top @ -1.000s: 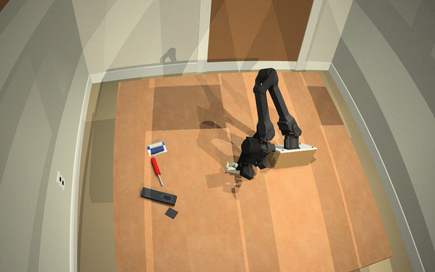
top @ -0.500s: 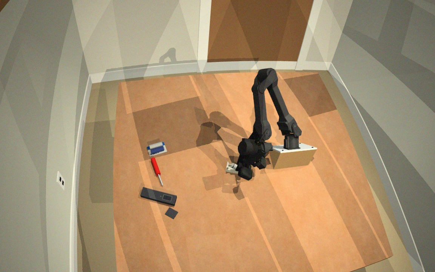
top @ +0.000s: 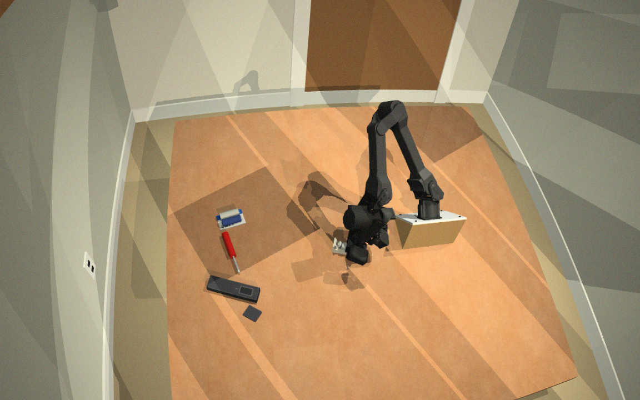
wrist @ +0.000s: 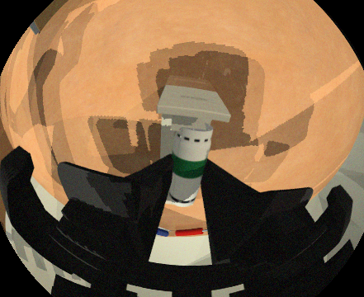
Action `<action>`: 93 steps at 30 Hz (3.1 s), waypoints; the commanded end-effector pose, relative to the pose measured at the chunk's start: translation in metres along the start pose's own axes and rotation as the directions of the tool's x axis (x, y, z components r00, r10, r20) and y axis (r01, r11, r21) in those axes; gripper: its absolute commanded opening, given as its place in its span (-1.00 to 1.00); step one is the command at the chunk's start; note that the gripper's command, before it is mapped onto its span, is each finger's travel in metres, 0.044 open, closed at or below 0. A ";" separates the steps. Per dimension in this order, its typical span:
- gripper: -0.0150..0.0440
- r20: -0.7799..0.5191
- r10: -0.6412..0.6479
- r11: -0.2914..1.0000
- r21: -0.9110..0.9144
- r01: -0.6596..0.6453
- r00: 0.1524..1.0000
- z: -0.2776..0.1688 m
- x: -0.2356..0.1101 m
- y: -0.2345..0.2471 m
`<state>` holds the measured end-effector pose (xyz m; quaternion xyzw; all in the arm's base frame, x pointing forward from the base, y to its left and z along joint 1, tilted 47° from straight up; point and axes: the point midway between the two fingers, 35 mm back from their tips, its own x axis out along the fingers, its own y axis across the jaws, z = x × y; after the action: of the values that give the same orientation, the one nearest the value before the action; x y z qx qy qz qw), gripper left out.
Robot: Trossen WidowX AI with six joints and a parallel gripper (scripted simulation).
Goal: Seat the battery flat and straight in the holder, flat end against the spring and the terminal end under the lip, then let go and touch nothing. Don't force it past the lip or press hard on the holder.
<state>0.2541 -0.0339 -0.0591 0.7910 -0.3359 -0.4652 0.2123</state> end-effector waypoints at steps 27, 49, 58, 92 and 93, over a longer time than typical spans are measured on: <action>-0.23 0.219 -0.015 1.000 0.015 0.012 0.976 0.000 0.005 0.000; -0.23 0.380 -0.025 1.000 0.021 0.019 0.925 -0.001 0.006 0.006; -0.23 0.442 -0.042 0.999 0.028 0.033 0.896 -0.002 0.007 0.007; -0.23 0.434 -0.069 0.998 0.042 0.056 0.898 -0.018 0.012 0.008; -0.23 0.434 -0.069 0.998 0.042 0.057 0.898 -0.019 0.011 0.008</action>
<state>0.2694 -0.0467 -0.0534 0.6785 -0.3560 -0.6342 0.1036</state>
